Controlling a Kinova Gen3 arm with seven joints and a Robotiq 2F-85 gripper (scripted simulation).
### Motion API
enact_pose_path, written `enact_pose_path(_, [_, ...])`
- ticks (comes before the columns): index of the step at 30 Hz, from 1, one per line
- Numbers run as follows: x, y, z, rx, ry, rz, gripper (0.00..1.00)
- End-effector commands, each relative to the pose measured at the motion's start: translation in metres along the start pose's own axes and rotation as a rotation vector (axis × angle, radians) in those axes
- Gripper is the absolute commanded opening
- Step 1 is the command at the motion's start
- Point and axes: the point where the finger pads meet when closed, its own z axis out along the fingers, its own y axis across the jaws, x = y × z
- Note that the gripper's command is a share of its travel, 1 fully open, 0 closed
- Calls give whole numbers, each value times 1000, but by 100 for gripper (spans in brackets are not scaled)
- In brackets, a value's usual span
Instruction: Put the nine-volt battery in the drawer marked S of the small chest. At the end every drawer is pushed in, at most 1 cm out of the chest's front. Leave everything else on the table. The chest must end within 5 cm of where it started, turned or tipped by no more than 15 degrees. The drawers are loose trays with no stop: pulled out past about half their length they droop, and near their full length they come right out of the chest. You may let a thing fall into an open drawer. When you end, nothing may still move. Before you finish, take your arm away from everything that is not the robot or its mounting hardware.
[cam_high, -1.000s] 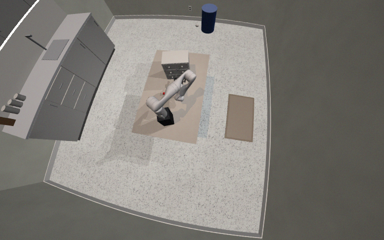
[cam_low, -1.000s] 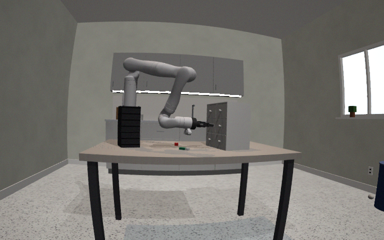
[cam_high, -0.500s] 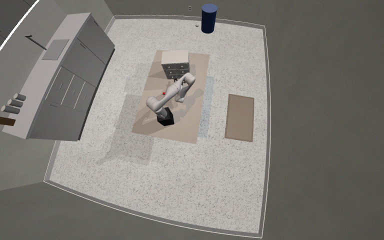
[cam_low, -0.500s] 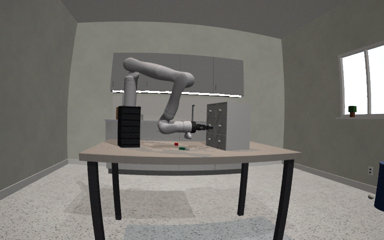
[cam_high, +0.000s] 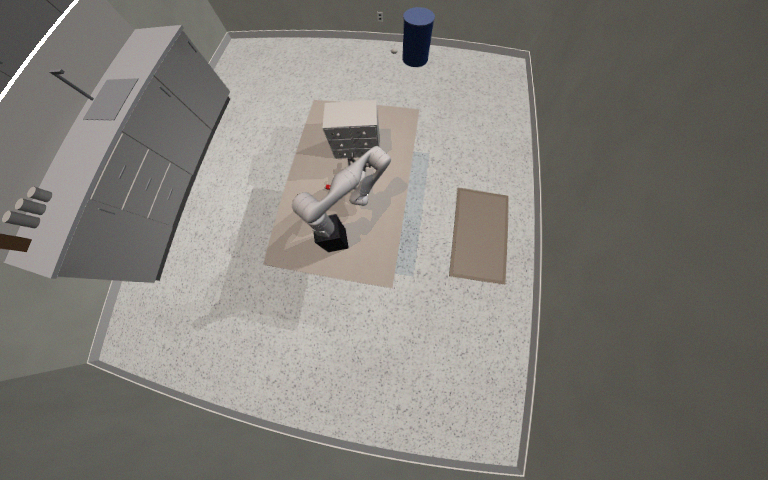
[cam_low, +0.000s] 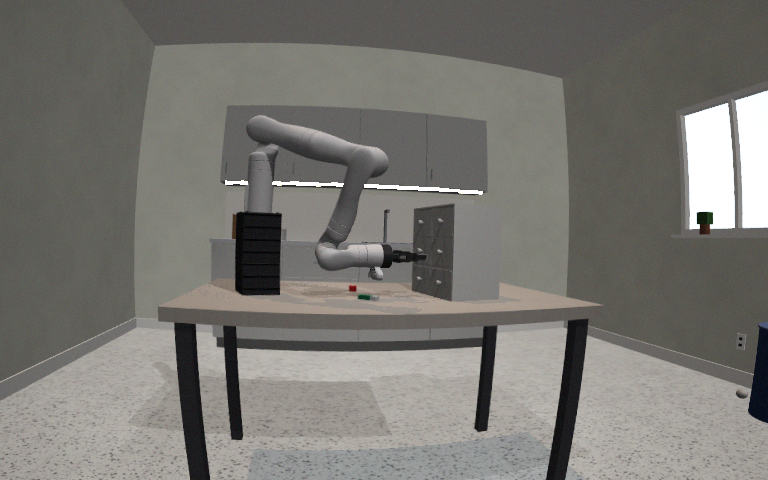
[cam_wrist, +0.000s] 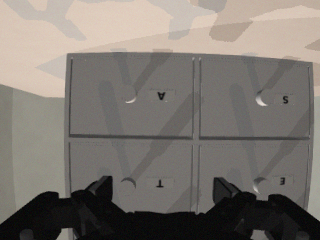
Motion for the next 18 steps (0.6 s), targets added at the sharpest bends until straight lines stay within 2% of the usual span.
enact_pose_path(1, [7, 0, 0, 0, 0, 0, 100])
enact_pose_path(10, [27, 0, 0, 0, 0, 0, 100])
enact_pose_path(18, [29, 0, 0, 0, 0, 0, 100])
